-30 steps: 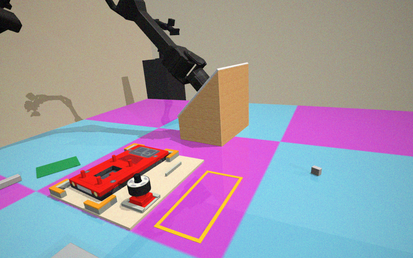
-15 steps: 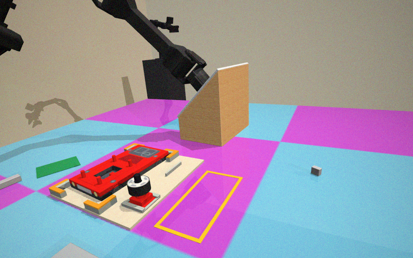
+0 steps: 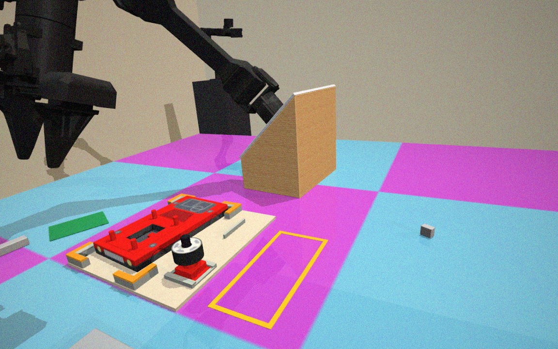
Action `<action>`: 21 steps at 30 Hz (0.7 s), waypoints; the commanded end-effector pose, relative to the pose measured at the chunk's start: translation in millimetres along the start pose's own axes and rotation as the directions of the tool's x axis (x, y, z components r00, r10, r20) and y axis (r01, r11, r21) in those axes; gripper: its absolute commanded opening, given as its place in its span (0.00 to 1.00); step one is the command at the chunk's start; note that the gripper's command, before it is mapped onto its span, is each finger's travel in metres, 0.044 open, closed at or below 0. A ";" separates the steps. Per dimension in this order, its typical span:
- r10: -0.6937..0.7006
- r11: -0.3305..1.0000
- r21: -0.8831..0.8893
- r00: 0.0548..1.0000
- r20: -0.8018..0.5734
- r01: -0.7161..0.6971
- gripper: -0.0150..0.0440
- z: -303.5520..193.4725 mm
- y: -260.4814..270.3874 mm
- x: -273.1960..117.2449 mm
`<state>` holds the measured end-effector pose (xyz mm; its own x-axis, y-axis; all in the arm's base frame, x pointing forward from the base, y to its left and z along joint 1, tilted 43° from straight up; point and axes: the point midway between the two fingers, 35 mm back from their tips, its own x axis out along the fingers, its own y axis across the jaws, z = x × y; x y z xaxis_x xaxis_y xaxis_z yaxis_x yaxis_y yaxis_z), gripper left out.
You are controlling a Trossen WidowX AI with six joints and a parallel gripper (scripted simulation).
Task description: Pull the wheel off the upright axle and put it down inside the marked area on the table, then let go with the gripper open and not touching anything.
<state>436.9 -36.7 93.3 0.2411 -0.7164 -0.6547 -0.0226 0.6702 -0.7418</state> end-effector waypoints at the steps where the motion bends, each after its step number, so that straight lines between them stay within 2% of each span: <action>1: 0.057 0.998 0.005 0.994 -0.088 -0.057 0.76 -21.4 53.7 13.6; 9: 0.095 0.995 0.045 0.957 -0.274 -0.086 0.76 -75.0 128.1 32.3; 21: 0.095 0.995 0.045 0.956 -0.279 -0.085 0.76 -83.3 129.7 32.0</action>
<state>361.8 9.2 -35.9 -0.0480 -0.6788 -0.7327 -0.0058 0.7338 -0.6794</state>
